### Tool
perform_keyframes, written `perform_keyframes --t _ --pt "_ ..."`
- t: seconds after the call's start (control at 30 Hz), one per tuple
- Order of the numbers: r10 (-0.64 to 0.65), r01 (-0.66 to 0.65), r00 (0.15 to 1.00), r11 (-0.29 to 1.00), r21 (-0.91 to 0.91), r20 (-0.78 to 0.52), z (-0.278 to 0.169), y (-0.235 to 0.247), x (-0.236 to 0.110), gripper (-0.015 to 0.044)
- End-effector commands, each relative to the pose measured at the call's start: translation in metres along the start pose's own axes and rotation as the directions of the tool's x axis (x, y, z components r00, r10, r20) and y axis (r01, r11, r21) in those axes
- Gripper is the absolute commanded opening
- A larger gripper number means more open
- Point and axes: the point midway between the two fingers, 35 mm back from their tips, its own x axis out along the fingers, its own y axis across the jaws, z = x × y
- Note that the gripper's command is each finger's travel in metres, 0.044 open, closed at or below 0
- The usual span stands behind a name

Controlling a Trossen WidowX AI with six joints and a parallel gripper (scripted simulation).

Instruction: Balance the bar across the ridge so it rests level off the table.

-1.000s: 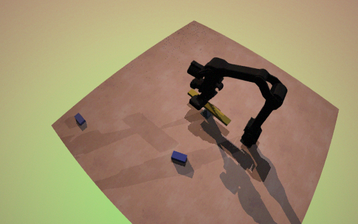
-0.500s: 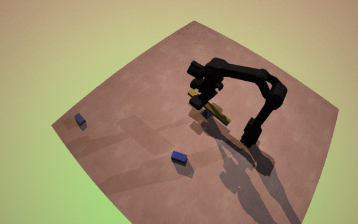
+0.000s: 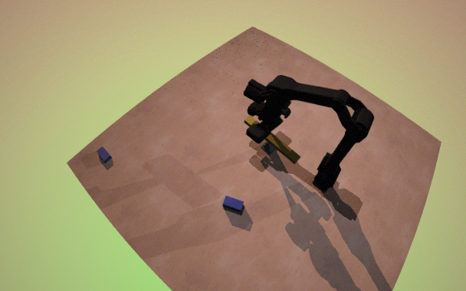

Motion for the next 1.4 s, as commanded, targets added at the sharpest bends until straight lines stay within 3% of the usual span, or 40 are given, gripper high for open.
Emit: perform_keyframes --t 0.0,1.37 --pt "-0.002 0.002 1.0 1.0 -0.003 0.0 0.0003 -0.0005 0.0009 0.0" --pt "-0.002 0.002 1.0 1.0 -0.003 0.0 0.0001 -0.0005 0.0043 0.0"
